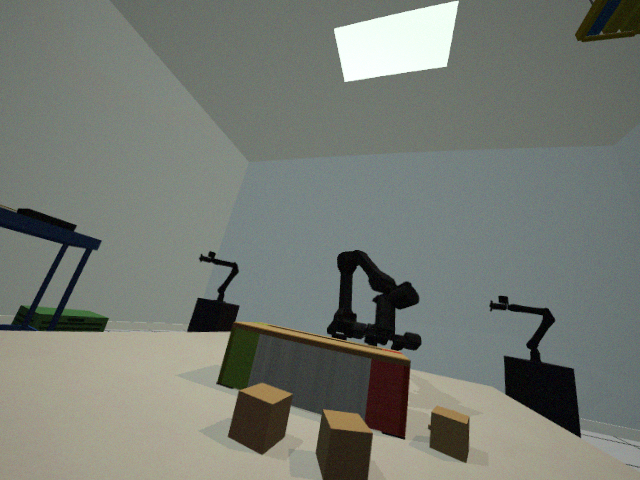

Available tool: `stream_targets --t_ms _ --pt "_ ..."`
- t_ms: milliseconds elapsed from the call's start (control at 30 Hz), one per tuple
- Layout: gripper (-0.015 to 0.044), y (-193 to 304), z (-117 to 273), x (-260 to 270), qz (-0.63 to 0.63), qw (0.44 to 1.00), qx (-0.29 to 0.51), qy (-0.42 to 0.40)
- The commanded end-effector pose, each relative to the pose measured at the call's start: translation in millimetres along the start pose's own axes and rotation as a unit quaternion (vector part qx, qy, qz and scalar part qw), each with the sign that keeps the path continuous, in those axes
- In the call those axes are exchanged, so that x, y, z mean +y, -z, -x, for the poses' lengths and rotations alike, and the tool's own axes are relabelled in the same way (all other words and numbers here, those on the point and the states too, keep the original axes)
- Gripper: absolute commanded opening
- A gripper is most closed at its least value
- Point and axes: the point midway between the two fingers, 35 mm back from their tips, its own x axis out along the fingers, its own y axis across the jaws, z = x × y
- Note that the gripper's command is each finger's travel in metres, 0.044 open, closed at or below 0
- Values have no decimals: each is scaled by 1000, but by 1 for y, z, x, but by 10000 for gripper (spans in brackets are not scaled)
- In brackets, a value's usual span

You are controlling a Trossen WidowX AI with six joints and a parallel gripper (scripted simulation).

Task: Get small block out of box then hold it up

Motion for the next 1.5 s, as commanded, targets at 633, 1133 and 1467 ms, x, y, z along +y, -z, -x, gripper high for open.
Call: stream_targets --t_ms 633,1133,1467 --pt "0 42 83 42 175 981 53 60" --pt "0 42 83 42 175 981 53 60" --pt "0 42 83 42 175 981 53 60"
